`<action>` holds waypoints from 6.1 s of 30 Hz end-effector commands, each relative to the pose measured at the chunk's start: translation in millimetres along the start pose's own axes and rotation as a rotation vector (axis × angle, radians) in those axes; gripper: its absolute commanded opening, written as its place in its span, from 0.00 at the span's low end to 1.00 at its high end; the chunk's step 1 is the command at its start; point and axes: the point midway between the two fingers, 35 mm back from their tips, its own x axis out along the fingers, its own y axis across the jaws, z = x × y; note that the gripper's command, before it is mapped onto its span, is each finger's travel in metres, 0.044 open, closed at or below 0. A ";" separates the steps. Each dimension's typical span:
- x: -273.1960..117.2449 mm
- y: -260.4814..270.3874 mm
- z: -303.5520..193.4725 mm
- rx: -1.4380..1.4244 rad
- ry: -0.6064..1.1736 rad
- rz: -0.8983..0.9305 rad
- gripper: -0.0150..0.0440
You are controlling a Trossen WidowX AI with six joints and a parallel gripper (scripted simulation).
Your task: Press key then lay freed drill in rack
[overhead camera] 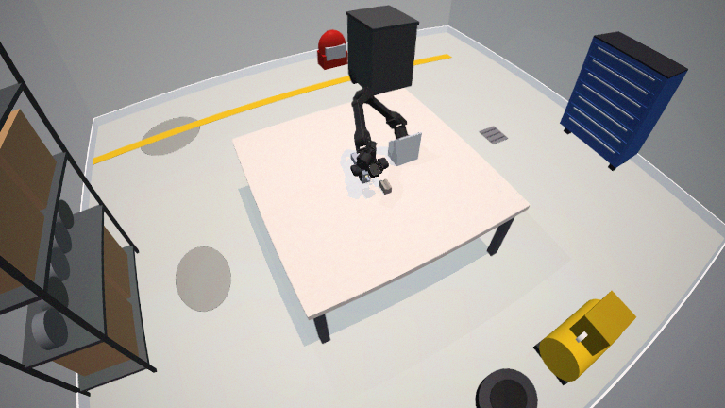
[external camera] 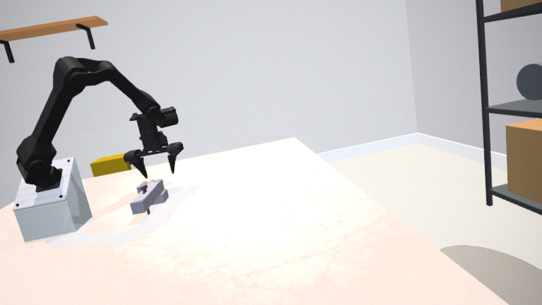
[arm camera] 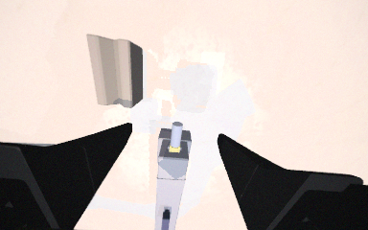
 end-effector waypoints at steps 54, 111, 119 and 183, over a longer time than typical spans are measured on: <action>53.9 -0.6 -10.4 -0.021 0.000 0.002 1.00; 50.9 -2.6 26.0 -0.020 -0.003 0.001 0.25; 50.4 -2.5 39.1 -0.019 -0.004 0.001 0.25; 55.8 -4.5 17.2 -0.020 -0.002 0.001 1.00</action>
